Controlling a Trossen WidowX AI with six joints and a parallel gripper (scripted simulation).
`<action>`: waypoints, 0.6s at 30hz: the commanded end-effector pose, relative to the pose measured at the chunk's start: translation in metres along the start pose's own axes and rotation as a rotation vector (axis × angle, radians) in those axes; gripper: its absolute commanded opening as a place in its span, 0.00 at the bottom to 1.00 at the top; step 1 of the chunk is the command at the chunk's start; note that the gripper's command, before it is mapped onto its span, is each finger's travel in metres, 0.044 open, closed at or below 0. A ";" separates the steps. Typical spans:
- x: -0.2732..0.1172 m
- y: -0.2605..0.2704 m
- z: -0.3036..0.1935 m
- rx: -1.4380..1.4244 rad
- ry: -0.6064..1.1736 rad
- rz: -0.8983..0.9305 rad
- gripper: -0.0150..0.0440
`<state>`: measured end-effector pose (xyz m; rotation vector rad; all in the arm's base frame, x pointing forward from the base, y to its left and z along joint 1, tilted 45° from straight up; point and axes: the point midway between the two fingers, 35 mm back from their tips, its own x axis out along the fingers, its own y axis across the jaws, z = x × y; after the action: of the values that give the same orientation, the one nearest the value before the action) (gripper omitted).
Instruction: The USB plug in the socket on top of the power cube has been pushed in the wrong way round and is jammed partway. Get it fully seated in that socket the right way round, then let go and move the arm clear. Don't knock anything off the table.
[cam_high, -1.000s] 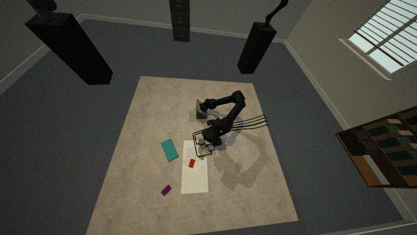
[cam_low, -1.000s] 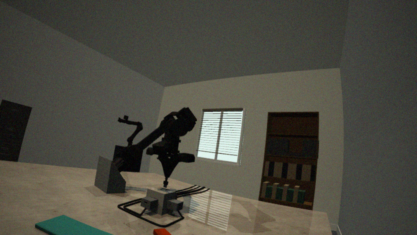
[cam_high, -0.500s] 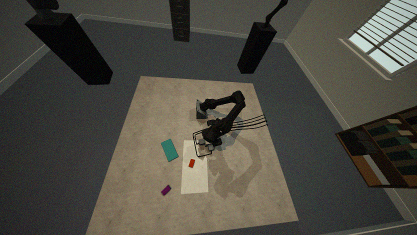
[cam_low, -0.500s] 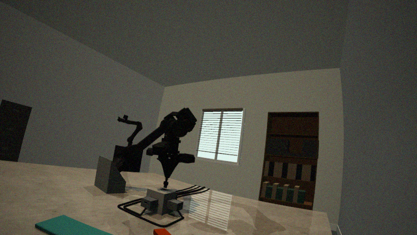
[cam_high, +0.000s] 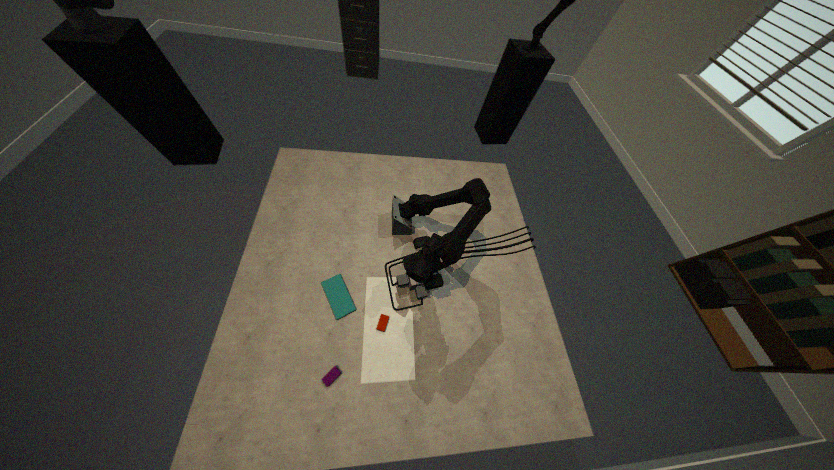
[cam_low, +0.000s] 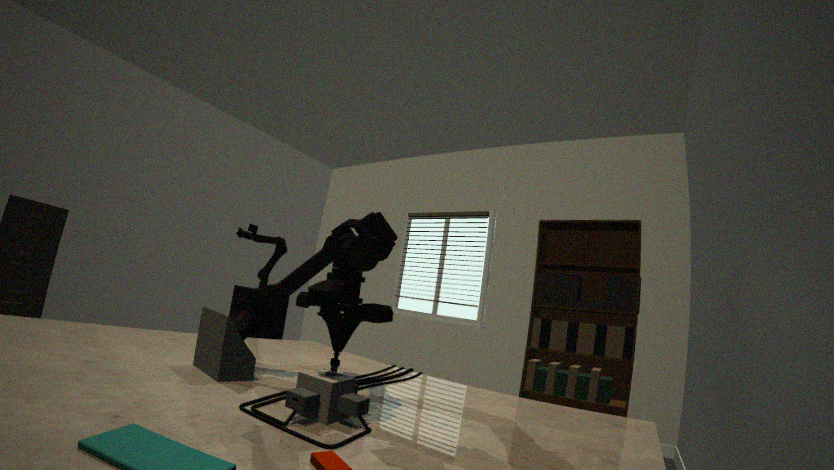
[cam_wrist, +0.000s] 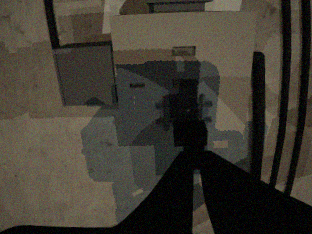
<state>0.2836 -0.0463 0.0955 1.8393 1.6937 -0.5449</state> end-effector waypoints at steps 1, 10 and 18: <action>0.001 0.001 0.000 -0.003 0.001 0.003 0.25; 0.002 0.001 0.000 -0.003 0.001 0.003 0.25; 0.003 0.001 0.000 -0.003 0.001 0.003 0.25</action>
<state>0.2839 -0.0448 0.0939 1.8353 1.6940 -0.5394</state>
